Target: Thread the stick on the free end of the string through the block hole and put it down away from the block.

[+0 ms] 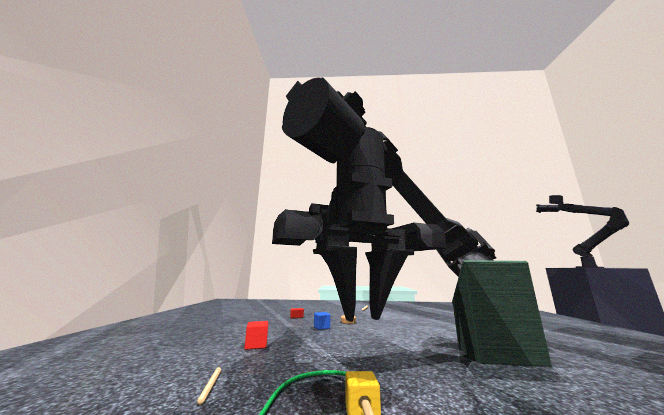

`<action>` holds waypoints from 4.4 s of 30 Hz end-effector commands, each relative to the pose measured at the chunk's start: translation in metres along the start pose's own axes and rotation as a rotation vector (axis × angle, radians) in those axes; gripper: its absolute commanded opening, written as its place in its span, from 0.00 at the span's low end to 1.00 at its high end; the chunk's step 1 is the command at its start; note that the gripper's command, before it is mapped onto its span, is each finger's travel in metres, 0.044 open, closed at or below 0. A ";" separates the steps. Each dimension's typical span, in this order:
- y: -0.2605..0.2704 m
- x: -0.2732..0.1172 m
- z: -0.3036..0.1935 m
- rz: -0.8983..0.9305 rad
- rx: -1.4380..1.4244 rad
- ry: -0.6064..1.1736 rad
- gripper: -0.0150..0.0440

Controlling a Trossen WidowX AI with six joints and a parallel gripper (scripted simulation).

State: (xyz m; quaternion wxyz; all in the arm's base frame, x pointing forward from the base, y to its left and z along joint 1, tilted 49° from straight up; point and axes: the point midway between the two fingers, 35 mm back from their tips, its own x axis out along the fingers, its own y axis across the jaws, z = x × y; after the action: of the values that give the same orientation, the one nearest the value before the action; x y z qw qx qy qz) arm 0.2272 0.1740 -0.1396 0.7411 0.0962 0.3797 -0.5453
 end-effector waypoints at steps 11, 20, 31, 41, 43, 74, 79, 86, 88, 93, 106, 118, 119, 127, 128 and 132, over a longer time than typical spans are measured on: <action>0.001 0.001 -0.009 -0.010 0.288 0.009 0.46; 0.002 0.011 -0.010 -0.010 0.288 0.009 0.46; 0.003 0.030 -0.010 -0.009 0.289 0.009 0.46; 0.003 0.046 -0.010 -0.009 0.289 0.009 0.46; 0.003 0.050 -0.010 -0.009 0.290 0.008 0.46; 0.001 0.080 -0.010 -0.012 0.298 0.010 0.29; 0.001 0.080 -0.010 -0.012 0.298 0.010 0.25; 0.002 0.079 -0.010 -0.015 0.310 -0.005 0.25; 0.002 0.079 -0.009 -0.017 0.313 -0.007 0.25; 0.002 0.079 -0.009 -0.017 0.313 -0.007 0.25; 0.004 0.079 -0.013 -0.023 0.311 -0.006 0.25; 0.007 0.079 -0.027 -0.017 0.311 -0.005 0.25; 0.007 0.079 -0.028 -0.017 0.311 -0.005 0.25; 0.010 0.078 -0.036 -0.013 0.311 -0.005 0.25; 0.010 0.078 -0.037 -0.013 0.311 -0.005 0.25; 0.011 0.078 -0.041 -0.011 0.311 -0.005 0.25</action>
State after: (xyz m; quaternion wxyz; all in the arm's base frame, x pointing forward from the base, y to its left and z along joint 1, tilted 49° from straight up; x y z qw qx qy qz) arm 0.2289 0.1402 -0.2191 0.7162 0.2047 0.2891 -0.6013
